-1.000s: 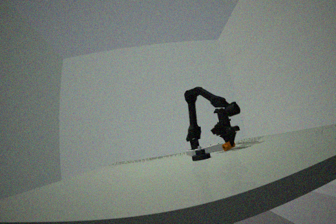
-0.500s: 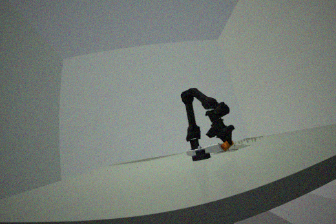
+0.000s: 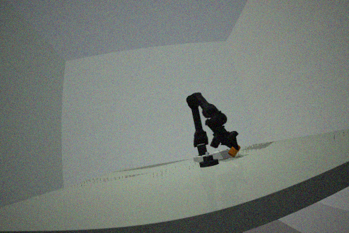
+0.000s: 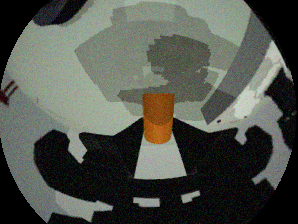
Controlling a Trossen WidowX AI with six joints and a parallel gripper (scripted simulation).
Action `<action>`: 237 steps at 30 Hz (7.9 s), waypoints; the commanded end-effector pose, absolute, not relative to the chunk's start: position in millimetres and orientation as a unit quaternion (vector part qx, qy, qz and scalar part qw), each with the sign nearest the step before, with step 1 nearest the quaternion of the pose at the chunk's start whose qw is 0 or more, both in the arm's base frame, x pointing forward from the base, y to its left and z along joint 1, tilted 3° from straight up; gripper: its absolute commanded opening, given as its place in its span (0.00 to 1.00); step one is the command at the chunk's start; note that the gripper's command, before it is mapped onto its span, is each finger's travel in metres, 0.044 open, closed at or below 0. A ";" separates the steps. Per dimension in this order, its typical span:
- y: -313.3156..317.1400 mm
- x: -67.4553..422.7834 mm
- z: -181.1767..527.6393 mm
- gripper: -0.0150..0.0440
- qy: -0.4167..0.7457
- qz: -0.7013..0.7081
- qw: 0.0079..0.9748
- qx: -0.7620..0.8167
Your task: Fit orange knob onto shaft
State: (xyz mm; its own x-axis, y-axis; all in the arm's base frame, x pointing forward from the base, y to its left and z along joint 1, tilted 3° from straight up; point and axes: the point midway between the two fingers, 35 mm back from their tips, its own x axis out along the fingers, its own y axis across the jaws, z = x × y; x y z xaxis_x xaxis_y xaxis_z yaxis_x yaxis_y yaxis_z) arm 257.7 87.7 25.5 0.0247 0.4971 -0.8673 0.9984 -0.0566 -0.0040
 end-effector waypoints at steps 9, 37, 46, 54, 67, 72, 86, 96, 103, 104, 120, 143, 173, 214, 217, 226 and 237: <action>73.3 256.2 24.3 0.56 0.628 -0.294 0.277 0.665; 62.2 255.2 21.9 0.69 0.648 -0.239 0.226 0.687; 62.2 255.2 21.9 0.69 0.648 -0.239 0.226 0.687; 62.2 255.2 21.9 0.74 0.648 -0.239 0.226 0.687; 62.2 255.2 21.9 1.00 0.648 -0.239 0.226 0.687; 63.1 259.0 71.3 1.00 0.648 -0.240 0.226 0.686; 67.2 249.1 97.4 1.00 0.620 -0.401 0.333 0.586; 59.2 257.2 123.9 1.00 0.481 -0.521 0.490 0.508; 59.2 257.2 123.9 1.00 0.481 -0.521 0.490 0.508; 59.2 257.2 123.9 1.00 0.481 -0.521 0.490 0.508; 59.2 257.2 123.4 1.00 0.687 -0.176 0.687 0.160; 59.2 257.2 122.7 1.00 0.651 0.282 0.641 -0.295; 60.4 256.1 88.8 1.00 0.629 0.326 0.619 -0.339; 57.3 257.6 24.3 1.00 0.629 0.326 0.619 -0.339; 57.1 257.2 19.6 1.00 0.630 0.326 0.619 -0.339; 56.4 255.8 6.7 1.00 0.630 0.326 0.618 -0.339; 56.4 255.7 6.4 0.56 0.630 0.326 0.618 -0.339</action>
